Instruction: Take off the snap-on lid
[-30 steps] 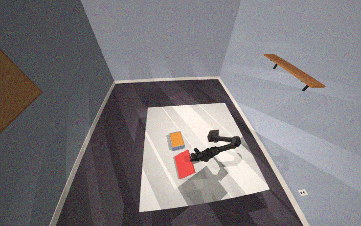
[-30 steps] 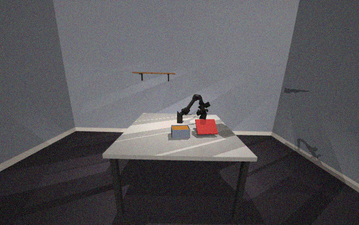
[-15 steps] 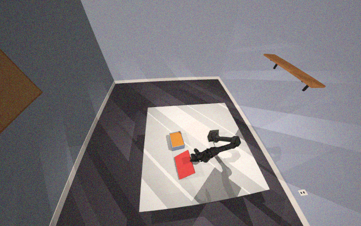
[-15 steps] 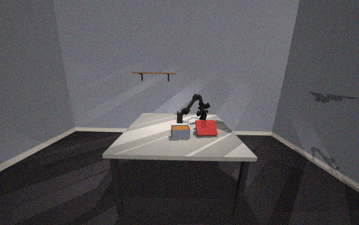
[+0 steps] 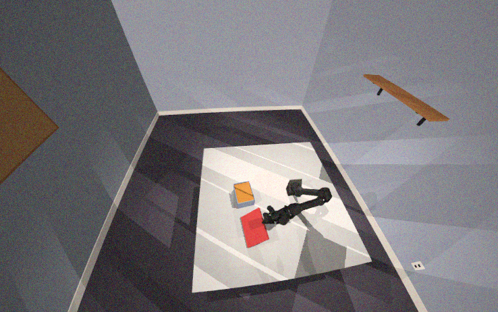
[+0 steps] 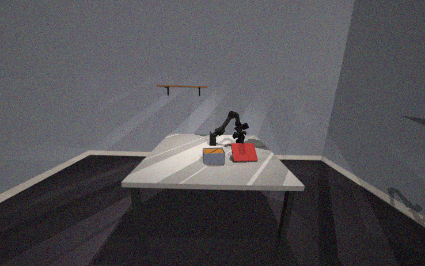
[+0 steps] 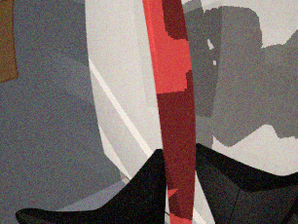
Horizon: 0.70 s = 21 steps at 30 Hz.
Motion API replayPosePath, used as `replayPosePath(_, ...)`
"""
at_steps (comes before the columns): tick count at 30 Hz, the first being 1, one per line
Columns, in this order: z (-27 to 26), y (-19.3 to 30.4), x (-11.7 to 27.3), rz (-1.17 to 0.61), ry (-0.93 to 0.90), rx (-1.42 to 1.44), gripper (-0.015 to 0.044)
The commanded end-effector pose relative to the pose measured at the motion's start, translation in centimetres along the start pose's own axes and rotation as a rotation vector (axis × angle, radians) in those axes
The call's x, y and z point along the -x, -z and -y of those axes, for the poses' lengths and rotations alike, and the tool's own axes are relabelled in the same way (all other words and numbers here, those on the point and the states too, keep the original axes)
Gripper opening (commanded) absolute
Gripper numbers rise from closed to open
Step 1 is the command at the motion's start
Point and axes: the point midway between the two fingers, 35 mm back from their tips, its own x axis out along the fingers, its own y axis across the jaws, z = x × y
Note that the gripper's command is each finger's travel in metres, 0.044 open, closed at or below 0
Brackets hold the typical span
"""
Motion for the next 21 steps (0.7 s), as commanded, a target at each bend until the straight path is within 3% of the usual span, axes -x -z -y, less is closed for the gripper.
replayPosePath(1, 0.1, -0.2, -0.2, 0.007, -0.012, -0.007, 0.0000)
replayPosePath(21, 1.3, -0.2, -1.3, 0.006, -0.013, -0.008, 0.0000)
